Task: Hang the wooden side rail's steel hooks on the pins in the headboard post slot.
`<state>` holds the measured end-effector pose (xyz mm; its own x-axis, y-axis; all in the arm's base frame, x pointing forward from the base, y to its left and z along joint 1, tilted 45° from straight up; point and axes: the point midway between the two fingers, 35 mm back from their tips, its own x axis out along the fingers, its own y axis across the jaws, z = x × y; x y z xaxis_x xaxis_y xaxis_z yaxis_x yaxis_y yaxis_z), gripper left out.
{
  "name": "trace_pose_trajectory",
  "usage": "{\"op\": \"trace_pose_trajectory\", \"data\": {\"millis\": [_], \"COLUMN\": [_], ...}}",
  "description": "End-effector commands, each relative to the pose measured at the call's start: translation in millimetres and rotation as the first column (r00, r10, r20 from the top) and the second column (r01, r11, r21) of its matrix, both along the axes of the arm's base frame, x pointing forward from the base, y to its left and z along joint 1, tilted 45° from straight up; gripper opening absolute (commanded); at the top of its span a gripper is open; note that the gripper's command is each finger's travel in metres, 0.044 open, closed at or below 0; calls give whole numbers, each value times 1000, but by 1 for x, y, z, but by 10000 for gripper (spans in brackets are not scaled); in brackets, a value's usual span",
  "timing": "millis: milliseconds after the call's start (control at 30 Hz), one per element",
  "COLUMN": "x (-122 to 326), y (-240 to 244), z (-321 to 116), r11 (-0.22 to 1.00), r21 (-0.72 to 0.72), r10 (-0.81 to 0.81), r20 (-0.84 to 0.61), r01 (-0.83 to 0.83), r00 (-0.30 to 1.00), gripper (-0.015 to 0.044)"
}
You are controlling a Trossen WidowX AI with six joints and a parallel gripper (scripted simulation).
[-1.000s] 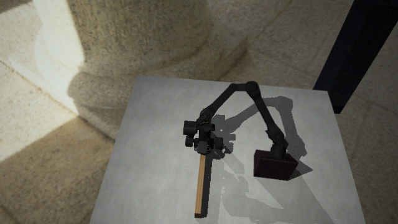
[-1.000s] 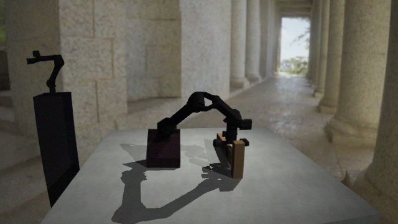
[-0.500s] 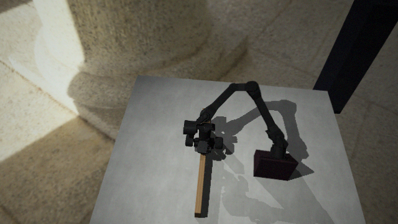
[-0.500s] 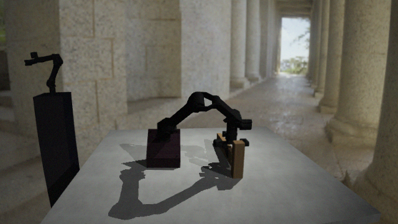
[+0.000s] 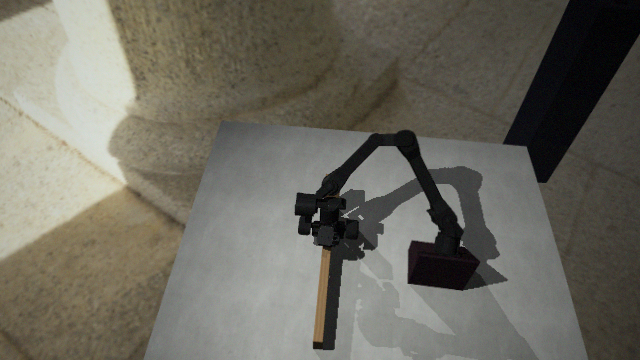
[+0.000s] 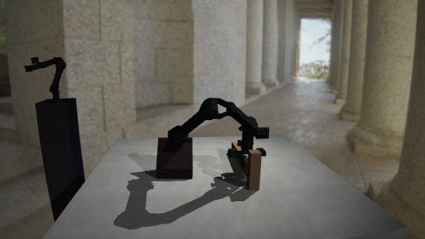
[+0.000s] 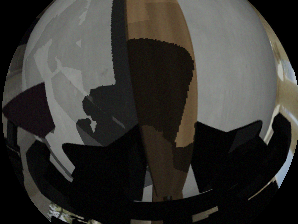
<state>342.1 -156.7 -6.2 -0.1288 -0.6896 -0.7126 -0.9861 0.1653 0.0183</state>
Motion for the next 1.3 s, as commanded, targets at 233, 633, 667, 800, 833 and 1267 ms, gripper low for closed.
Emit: {"op": "trace_pose_trajectory", "data": {"millis": [233, 633, 667, 800, 833, 1267], "x": [2, 2, 2, 2, 2, 2], "y": [1, 0, 0, 0, -1, -1], "z": [3, 4, 4, 4, 4, 5], "r11": [1000, 1000, 1000, 1000, 1000, 1000], "r21": [0, 0, 0, 0, 0, 0], "r10": [7, 7, 7, 7, 7, 7], "r20": [6, 6, 6, 6, 6, 6], "r01": [-7, -7, -7, -7, -7, -7], "r00": [1000, 1000, 1000, 1000, 1000, 1000], "gripper": [0, 0, 0, 0, 0, 0]}}
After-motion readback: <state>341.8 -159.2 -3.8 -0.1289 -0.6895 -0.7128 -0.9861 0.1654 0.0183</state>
